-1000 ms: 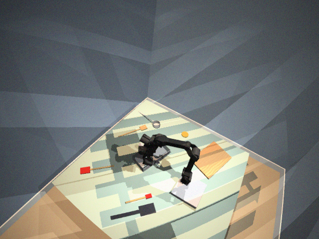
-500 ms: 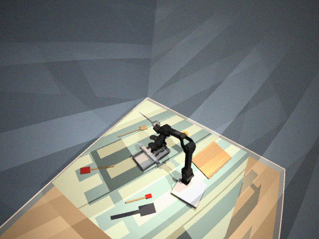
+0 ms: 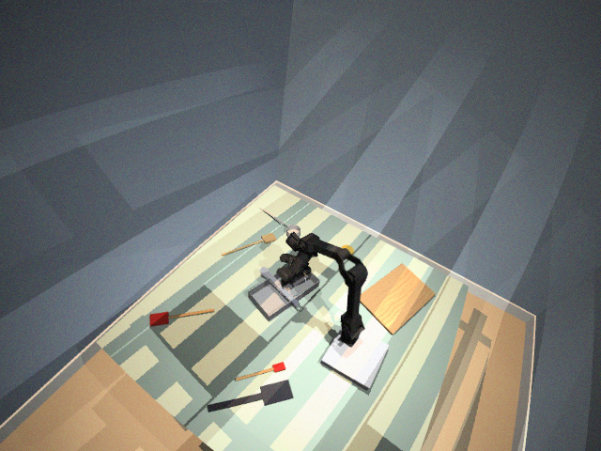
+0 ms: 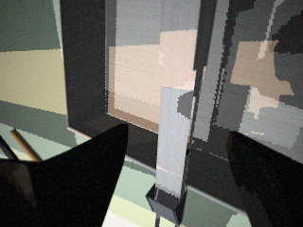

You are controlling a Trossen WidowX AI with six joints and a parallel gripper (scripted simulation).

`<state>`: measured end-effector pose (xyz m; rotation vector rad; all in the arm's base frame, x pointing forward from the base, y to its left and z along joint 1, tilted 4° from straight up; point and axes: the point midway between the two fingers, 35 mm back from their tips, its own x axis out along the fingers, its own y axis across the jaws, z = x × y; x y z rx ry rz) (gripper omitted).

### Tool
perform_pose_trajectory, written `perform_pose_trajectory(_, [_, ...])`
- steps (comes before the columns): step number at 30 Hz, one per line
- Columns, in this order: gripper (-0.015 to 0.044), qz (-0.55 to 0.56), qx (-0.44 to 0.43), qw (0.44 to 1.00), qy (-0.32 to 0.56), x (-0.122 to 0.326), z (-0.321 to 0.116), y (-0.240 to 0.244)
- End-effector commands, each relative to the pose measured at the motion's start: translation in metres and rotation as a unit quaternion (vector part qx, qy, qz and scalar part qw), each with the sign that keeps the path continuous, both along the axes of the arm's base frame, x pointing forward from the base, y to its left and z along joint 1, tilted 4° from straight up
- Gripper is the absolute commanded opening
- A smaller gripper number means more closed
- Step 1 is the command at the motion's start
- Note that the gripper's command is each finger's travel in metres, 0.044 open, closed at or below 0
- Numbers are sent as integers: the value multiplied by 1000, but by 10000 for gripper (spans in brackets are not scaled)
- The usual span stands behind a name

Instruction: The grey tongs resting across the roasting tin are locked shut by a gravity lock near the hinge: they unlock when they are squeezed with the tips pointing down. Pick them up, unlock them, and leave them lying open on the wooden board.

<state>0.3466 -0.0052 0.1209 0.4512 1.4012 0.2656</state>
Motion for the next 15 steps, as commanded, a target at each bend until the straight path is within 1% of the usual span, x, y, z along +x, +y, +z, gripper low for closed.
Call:
perform_pose_trajectory(1, [260,-1,5,1000,7,0,-9,4])
perform_pose_trajectory(15, [260,-1,5,1000,7,4,-30,14])
